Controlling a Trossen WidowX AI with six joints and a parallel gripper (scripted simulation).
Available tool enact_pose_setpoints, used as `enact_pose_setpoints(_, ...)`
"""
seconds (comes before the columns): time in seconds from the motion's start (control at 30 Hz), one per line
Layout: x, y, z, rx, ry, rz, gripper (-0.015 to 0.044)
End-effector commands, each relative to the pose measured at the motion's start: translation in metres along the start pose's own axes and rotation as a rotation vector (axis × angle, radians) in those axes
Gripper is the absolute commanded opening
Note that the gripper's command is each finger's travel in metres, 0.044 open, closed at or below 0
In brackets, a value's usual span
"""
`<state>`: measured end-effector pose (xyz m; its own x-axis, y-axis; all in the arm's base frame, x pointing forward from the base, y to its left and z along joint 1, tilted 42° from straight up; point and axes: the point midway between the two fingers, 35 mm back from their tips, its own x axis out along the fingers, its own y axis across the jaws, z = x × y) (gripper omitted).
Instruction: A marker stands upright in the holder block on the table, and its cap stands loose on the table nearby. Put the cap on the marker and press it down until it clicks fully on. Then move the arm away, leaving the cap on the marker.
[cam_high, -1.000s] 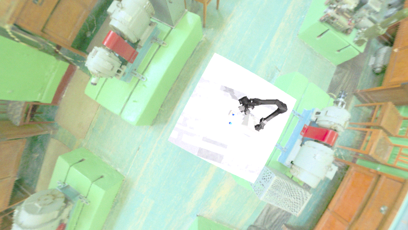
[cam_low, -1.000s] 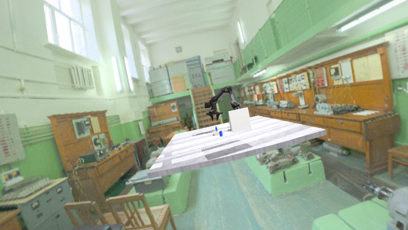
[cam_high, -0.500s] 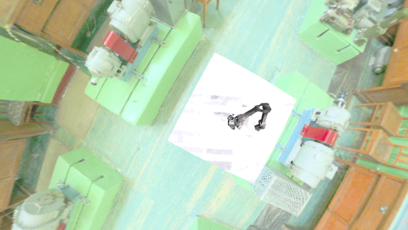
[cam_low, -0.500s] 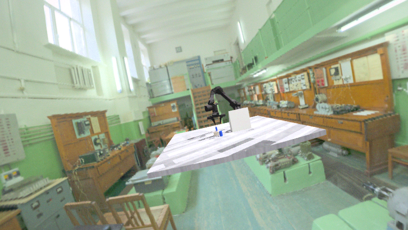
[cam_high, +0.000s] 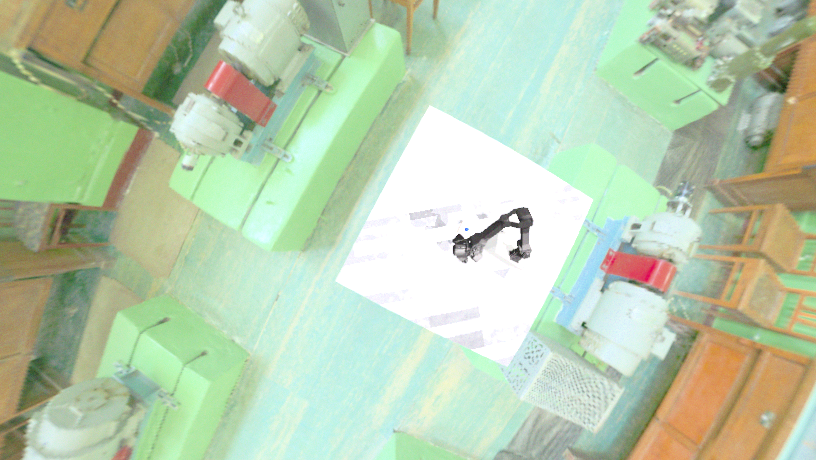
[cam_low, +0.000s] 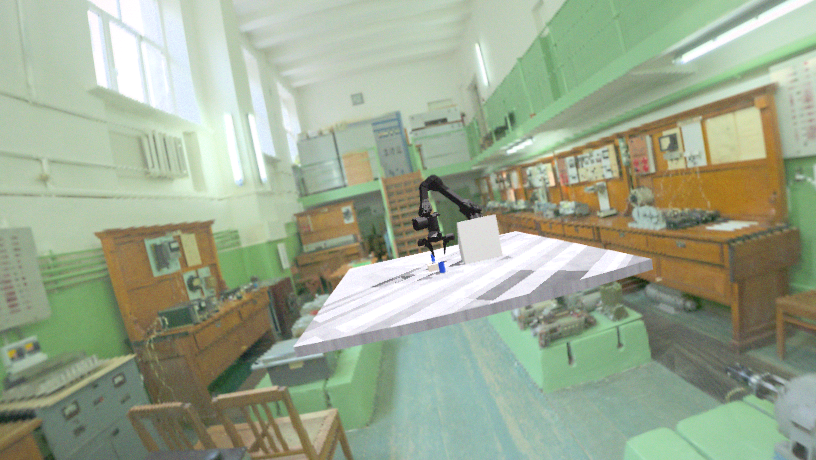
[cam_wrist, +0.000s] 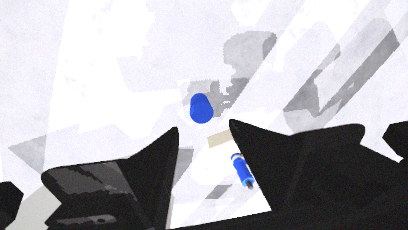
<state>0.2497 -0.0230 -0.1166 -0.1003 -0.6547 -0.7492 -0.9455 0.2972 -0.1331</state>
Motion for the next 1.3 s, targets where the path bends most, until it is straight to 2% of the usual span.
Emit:
enact_pose_setpoints(0.0, 0.013, 0.001, 0.0, -0.005, 0.006, -0.003, 0.025)
enact_pose_setpoints(1.27, 0.07, 0.0, 0.0, -0.005, 0.009, -0.003, 0.025)
